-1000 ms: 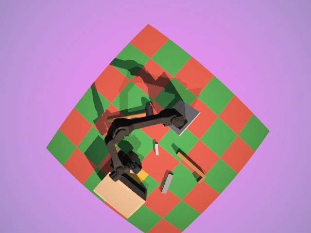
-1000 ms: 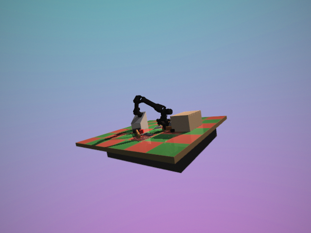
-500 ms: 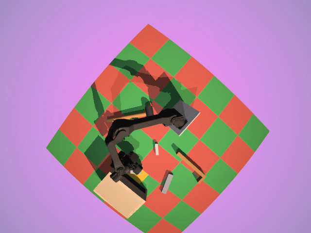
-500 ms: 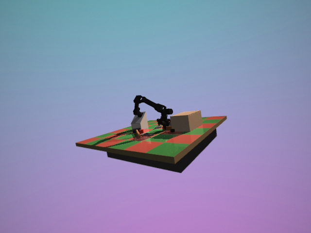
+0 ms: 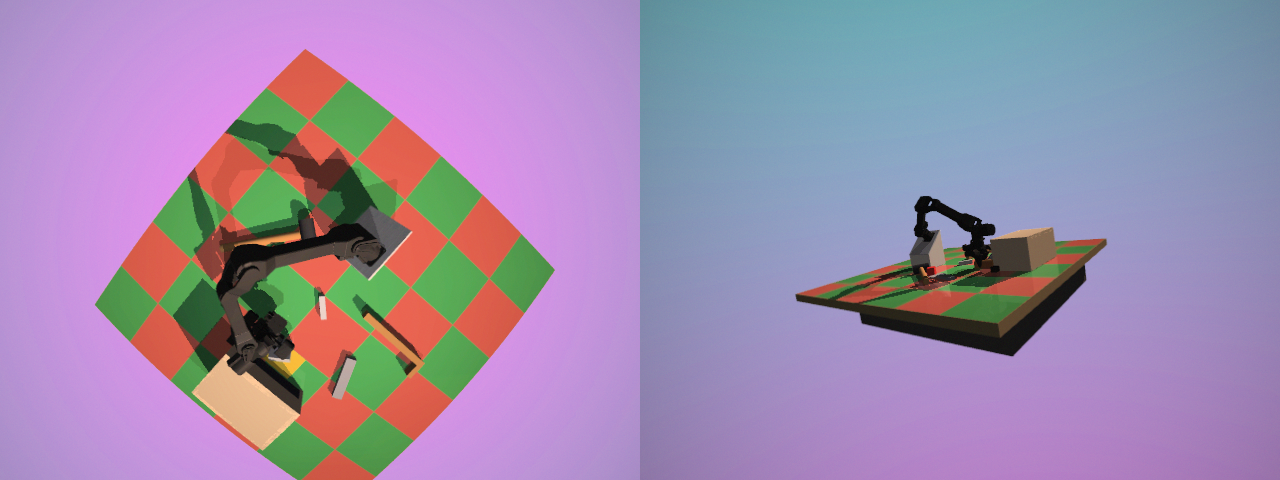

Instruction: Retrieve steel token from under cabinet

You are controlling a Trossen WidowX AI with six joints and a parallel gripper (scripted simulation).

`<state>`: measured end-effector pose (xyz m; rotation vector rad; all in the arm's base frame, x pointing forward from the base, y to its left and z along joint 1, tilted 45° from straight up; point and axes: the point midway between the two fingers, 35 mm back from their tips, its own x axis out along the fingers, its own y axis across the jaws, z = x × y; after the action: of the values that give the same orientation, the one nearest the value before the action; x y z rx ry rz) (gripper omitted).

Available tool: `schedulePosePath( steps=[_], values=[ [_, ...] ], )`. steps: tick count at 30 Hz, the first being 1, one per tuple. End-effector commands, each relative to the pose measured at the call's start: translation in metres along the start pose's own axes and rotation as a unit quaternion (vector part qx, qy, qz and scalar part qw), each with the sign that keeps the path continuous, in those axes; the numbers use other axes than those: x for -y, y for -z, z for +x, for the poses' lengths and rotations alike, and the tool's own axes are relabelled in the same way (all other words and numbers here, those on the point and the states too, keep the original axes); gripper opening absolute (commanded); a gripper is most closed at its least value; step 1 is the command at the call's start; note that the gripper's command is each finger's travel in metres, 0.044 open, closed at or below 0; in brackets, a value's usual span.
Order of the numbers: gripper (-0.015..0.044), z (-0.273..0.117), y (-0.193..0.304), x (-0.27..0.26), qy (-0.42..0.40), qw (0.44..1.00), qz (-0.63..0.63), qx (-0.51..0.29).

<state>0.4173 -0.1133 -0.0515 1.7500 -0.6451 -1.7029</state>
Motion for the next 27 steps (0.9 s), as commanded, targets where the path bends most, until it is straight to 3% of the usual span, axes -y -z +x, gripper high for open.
schedulePosePath(
  steps=[1,27],
  values=[
    [0.0000,0.001,-0.007,0.003,0.005,1.000,-0.004,0.003],
    [0.0000,0.001,-0.030,0.000,0.005,1.000,-0.005,0.003]
  ],
)
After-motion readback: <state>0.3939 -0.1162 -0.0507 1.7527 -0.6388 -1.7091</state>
